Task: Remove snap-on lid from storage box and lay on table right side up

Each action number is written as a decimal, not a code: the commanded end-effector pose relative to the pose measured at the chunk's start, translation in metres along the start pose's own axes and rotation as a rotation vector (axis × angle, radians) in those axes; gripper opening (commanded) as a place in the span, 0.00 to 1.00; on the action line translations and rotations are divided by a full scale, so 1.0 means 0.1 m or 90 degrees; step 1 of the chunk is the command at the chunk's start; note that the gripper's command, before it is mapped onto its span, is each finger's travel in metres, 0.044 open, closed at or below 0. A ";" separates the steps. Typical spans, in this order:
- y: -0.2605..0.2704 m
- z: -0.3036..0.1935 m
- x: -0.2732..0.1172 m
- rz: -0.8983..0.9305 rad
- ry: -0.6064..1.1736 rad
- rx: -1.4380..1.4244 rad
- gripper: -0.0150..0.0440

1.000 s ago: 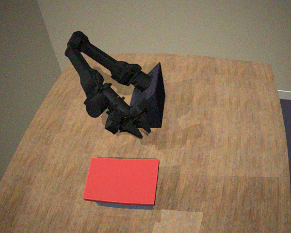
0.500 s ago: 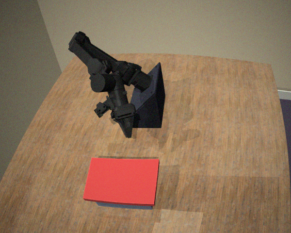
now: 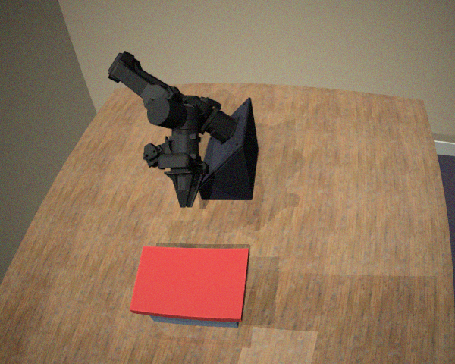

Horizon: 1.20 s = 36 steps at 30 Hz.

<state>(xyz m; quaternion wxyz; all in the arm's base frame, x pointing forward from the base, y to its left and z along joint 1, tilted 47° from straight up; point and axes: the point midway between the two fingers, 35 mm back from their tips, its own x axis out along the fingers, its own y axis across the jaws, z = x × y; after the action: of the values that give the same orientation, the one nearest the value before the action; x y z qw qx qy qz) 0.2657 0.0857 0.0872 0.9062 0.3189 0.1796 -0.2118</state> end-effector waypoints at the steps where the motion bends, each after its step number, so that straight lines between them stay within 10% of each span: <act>1: -0.01 0.00 0.00 0.000 -0.003 0.004 0.65; 36: -0.44 0.01 0.61 -0.003 -0.005 0.009 0.65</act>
<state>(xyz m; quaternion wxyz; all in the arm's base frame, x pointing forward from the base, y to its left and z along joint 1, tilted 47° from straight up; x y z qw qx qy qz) 0.2901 0.0394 0.0400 0.9041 0.3257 0.1738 -0.2154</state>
